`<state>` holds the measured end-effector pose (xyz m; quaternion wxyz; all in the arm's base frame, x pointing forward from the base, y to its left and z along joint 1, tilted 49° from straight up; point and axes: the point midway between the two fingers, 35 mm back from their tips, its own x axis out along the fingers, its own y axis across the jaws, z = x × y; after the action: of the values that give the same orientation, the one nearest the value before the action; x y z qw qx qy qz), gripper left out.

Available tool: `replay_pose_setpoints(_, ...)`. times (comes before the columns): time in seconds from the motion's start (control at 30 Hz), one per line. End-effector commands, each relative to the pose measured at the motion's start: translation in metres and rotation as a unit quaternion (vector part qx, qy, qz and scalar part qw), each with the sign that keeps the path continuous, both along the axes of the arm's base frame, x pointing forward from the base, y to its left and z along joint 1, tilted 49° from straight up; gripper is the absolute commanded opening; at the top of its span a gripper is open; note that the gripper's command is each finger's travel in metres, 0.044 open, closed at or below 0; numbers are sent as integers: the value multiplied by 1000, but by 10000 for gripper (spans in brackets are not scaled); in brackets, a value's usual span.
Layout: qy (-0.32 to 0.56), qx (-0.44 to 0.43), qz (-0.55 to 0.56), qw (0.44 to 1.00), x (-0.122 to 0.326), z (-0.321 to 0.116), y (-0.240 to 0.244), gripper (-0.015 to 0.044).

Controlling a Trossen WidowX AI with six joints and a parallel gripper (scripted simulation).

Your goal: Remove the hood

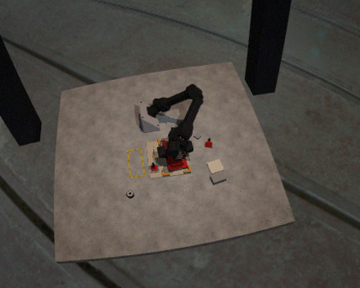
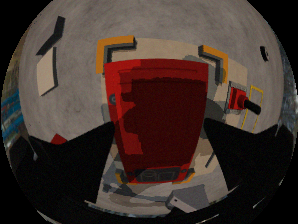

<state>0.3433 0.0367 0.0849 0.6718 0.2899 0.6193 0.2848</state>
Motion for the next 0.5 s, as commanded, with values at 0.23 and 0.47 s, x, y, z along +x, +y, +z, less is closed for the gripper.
replay_pose_setpoints(0.23,0,0,0,1000,0,-2,3,414)
replay_pose_setpoints(0.47,0,0,0,1000,0,-2,3,308)
